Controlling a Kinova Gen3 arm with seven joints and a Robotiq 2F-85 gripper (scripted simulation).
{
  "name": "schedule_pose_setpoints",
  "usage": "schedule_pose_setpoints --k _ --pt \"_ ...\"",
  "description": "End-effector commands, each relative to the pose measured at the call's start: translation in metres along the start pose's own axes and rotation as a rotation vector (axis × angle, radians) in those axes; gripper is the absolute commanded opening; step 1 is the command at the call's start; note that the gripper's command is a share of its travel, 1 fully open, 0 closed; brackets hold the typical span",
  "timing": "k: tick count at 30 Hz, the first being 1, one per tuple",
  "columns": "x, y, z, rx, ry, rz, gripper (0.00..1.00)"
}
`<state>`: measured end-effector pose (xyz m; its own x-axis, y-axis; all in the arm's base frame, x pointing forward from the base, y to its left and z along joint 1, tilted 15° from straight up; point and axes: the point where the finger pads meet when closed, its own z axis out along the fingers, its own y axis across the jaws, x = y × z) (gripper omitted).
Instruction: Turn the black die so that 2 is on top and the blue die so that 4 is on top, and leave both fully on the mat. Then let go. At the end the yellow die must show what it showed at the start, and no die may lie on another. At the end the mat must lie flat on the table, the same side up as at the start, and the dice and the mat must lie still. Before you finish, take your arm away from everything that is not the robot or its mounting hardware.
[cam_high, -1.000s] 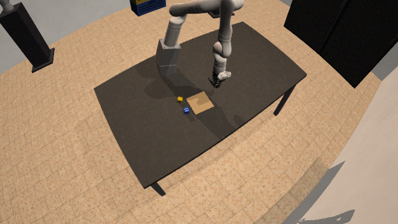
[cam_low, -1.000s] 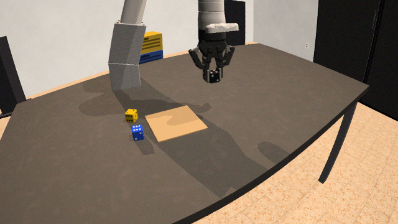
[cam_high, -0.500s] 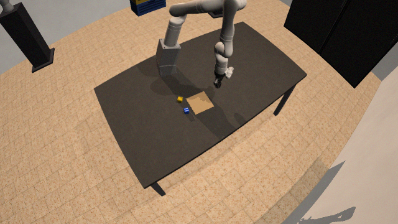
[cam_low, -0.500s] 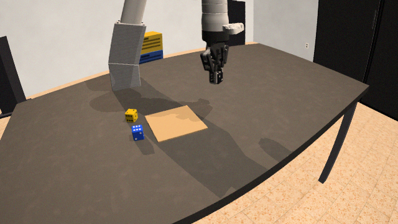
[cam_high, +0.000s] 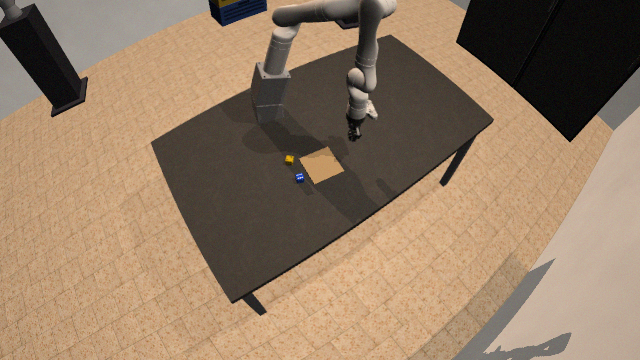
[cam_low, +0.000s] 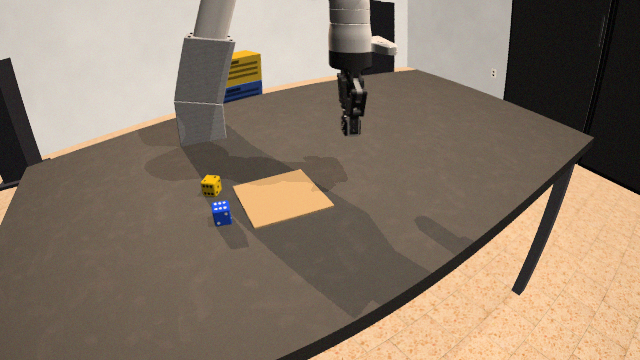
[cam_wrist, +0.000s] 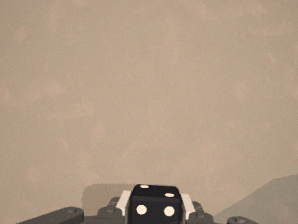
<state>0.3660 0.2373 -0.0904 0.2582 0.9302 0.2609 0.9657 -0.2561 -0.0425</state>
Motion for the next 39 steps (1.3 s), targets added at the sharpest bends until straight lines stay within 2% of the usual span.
schedule_pose_setpoints --k 1,8,24,31,39 --pt "0.0002 0.0005 0.0003 0.000 0.000 -0.075 0.26" --pt "0.0008 -0.0002 0.0013 0.002 -0.003 -0.221 0.26" --pt "-0.0002 -0.0010 0.0024 0.007 0.011 -0.235 0.26" --pt "-0.0013 -0.0018 0.0035 0.016 0.046 -0.236 0.26" --pt "-0.0002 -0.0010 0.0025 0.028 0.170 -0.235 0.26"
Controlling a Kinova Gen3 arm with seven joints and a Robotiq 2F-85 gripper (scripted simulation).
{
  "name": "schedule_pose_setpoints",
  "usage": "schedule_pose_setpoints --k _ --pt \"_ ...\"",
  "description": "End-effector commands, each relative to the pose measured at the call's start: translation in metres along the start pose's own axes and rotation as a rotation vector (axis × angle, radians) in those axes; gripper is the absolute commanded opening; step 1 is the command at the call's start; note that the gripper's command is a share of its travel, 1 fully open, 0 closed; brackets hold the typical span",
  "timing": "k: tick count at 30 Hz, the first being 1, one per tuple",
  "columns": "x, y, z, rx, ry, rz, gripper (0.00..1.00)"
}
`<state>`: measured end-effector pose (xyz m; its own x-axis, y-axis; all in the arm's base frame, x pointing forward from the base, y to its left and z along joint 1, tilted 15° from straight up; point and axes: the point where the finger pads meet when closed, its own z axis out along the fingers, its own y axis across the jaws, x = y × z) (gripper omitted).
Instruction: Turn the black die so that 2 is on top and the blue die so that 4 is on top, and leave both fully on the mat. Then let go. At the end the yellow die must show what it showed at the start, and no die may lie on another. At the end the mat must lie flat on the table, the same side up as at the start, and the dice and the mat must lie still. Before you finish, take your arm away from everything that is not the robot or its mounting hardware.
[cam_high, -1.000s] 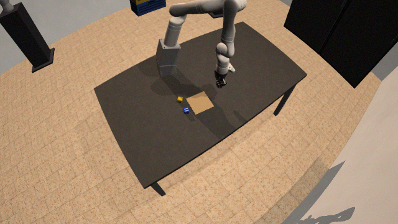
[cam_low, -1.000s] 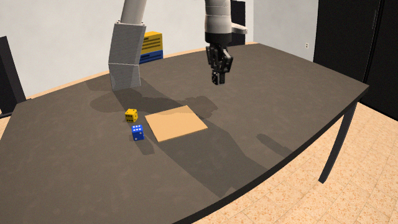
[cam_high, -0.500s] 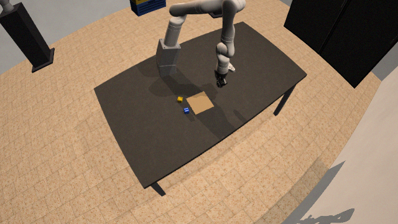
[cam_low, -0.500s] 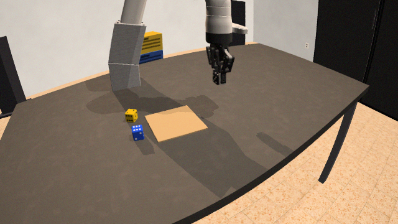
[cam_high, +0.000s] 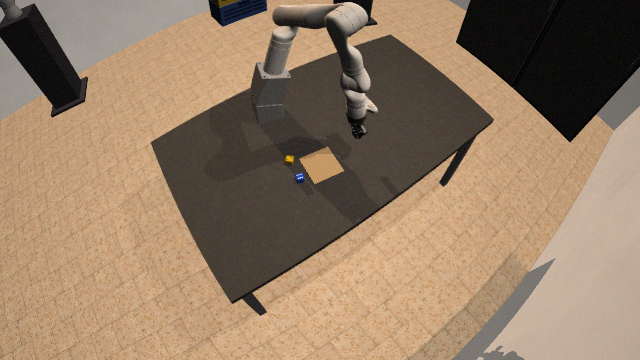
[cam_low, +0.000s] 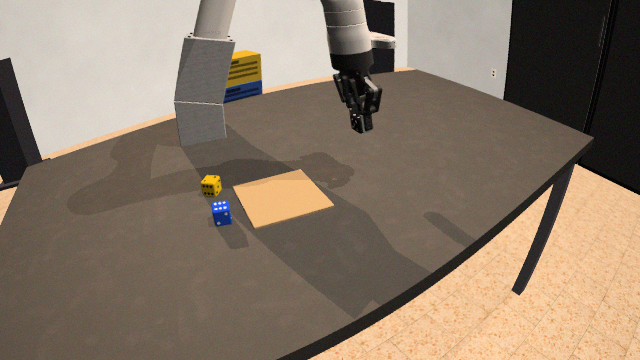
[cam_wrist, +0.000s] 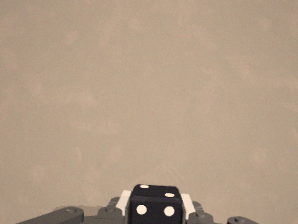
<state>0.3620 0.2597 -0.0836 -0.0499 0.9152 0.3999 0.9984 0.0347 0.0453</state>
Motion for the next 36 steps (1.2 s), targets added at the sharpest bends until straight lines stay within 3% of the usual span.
schedule_pose_setpoints --k 1,7,9,17,24,26,31,36 --pt "-0.0242 0.0013 0.0002 0.004 0.046 0.072 0.26" --pt "-0.0251 0.0013 0.0003 -0.004 0.213 0.072 0.26" --pt "-0.0251 0.0013 0.0003 -0.004 0.213 0.072 0.26" --pt "-0.0261 0.0024 -0.0001 -0.020 0.534 0.071 0.26" --pt "-0.0269 0.0024 -0.0013 -0.033 0.755 0.067 0.26" --pt "-0.0269 0.0024 -0.0013 -0.033 0.755 0.067 0.26" --pt "-0.0273 0.0020 -0.0019 -0.039 0.853 0.066 0.26" --pt "-0.0279 0.0014 -0.0019 -0.041 0.907 0.065 0.26"
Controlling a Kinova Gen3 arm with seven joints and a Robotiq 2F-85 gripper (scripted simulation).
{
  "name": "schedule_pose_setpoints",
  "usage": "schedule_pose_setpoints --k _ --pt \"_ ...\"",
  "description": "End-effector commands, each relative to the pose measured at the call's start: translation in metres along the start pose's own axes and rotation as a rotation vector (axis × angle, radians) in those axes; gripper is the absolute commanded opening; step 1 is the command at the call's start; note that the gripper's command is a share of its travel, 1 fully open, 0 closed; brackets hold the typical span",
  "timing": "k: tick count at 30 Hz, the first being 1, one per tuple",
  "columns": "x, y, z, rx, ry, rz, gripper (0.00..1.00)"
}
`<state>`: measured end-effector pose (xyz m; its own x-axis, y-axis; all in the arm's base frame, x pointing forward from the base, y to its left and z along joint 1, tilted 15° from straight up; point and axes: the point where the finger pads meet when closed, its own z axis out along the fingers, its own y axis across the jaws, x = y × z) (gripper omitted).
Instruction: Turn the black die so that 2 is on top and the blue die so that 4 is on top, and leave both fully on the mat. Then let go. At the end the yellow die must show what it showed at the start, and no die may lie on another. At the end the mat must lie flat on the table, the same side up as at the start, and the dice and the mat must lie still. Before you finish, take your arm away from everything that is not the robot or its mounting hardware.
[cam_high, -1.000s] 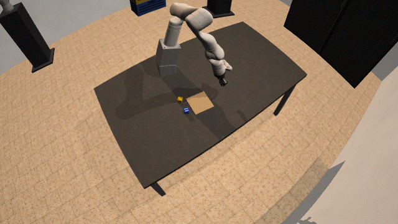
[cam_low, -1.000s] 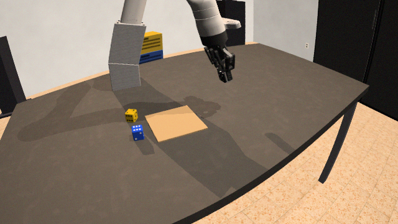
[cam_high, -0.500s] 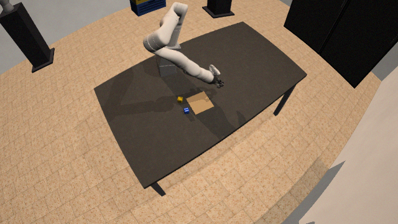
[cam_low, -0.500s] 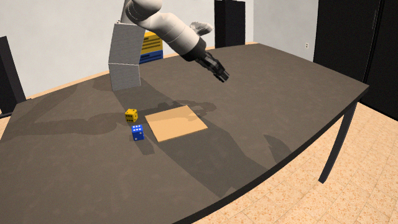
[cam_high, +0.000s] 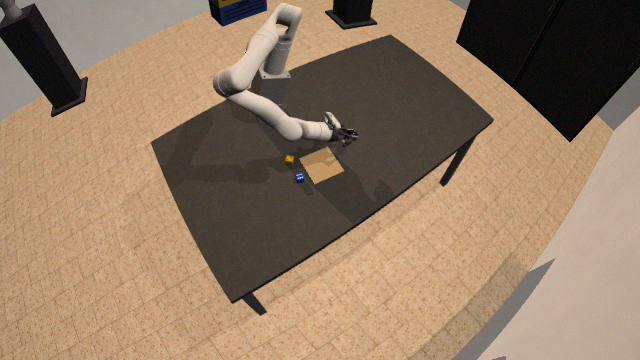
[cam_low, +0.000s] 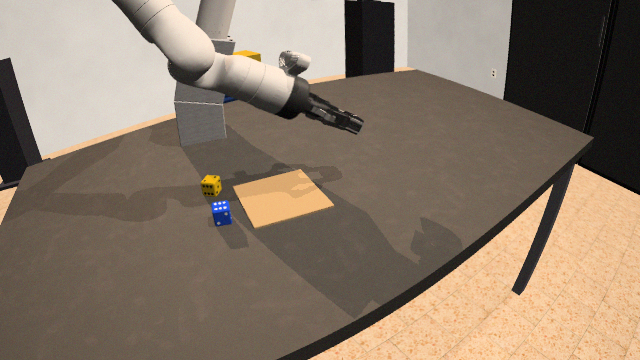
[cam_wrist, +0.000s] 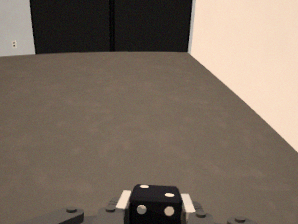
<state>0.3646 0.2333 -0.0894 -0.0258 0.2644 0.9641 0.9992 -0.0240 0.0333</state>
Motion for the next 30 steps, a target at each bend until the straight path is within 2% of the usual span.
schedule_pose_setpoints --k 1,18,24,30 --pt "-0.003 0.000 0.001 -0.009 0.024 0.013 0.26" --pt "-0.006 0.000 0.002 -0.006 0.042 0.016 0.26" --pt "-0.013 0.000 0.006 -0.003 0.042 0.018 0.26" --pt "-0.031 0.000 0.017 -0.003 0.042 0.018 0.26"
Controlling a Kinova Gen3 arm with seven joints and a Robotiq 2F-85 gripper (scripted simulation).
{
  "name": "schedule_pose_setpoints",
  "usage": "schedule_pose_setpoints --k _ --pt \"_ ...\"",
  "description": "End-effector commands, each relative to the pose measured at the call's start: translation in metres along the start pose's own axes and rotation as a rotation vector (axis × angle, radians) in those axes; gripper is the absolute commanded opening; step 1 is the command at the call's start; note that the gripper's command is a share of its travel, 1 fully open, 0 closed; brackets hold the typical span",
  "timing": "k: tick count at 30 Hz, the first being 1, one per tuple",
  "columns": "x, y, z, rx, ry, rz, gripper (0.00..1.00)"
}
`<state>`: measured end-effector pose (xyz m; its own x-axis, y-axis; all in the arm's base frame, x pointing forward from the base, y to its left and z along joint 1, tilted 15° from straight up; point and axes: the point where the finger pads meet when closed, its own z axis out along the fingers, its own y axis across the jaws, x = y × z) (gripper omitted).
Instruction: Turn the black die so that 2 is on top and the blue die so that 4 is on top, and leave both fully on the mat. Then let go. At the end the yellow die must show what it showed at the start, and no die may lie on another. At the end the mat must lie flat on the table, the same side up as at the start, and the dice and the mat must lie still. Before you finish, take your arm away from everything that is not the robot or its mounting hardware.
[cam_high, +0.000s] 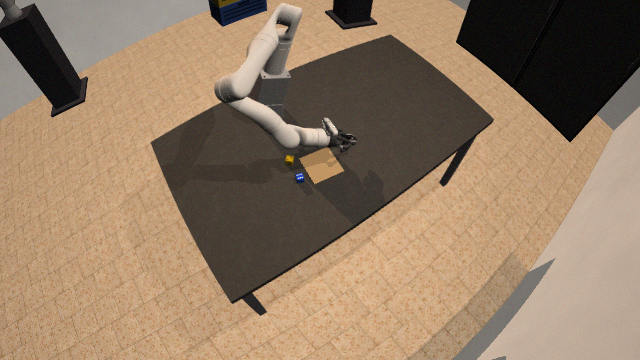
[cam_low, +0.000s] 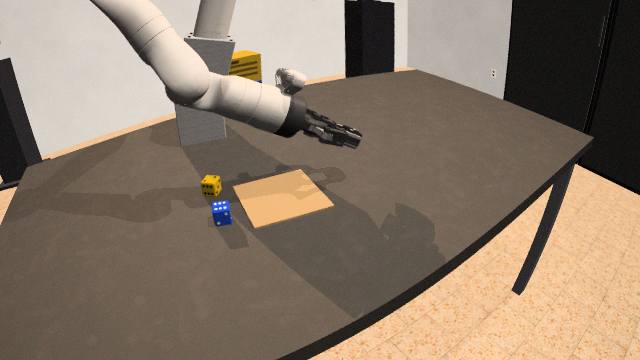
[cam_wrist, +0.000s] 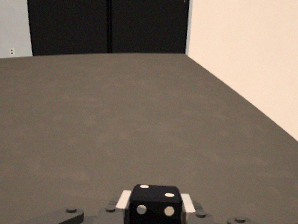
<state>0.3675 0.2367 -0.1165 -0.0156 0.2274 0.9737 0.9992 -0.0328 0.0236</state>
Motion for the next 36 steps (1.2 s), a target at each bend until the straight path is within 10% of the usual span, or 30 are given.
schedule_pose_setpoints --k 1,36 --pt "-0.009 -0.002 0.008 0.003 0.004 0.006 0.26" --pt "-0.040 -0.001 0.025 0.003 0.004 0.006 0.26"
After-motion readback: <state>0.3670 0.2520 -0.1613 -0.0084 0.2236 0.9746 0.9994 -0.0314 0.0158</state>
